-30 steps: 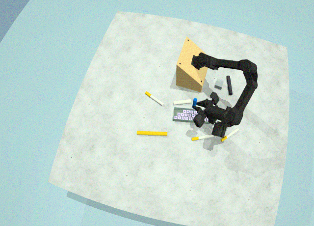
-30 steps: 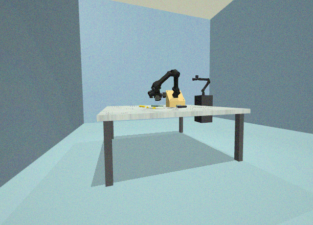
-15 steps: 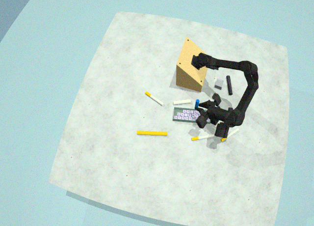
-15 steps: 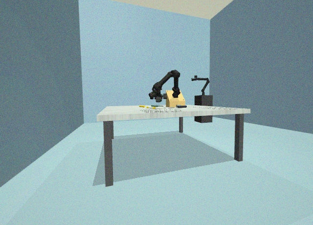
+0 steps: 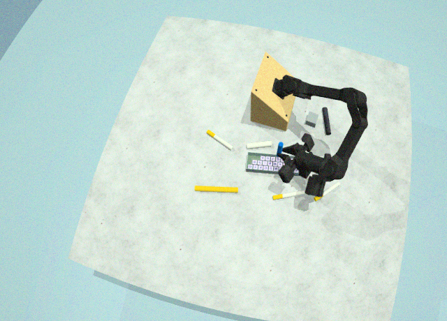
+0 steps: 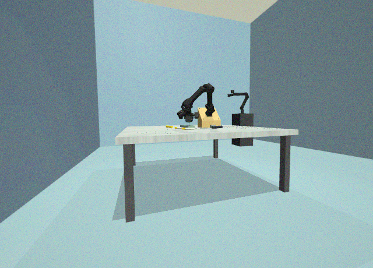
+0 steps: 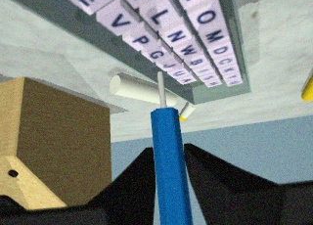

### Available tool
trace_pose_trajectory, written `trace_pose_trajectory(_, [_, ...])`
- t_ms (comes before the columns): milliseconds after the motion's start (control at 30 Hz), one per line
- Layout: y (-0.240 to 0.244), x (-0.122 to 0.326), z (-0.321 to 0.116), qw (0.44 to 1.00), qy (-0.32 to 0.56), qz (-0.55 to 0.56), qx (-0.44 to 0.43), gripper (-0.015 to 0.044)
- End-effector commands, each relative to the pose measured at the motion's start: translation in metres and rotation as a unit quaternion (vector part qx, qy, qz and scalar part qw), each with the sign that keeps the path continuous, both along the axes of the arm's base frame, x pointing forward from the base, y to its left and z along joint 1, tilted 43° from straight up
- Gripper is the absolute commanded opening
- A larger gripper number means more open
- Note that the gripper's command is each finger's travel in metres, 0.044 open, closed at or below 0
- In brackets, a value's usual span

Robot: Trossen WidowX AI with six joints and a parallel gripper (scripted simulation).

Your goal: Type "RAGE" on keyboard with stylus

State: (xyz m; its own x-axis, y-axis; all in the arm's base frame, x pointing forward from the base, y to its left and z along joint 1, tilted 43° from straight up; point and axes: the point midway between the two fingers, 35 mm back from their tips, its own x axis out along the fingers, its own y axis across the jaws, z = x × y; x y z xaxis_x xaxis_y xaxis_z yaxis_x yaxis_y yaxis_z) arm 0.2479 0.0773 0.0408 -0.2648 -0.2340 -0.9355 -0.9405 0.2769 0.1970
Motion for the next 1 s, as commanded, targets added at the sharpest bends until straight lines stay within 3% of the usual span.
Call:
trace_pose_trajectory(0, [0.0018,0.0,-0.0026,1.0,0.001,-0.003,0.0,0.0081])
trace_pose_trajectory(967, [0.0092,0.0005,-0.0105,1.0,0.001,-0.003,0.001,0.0081])
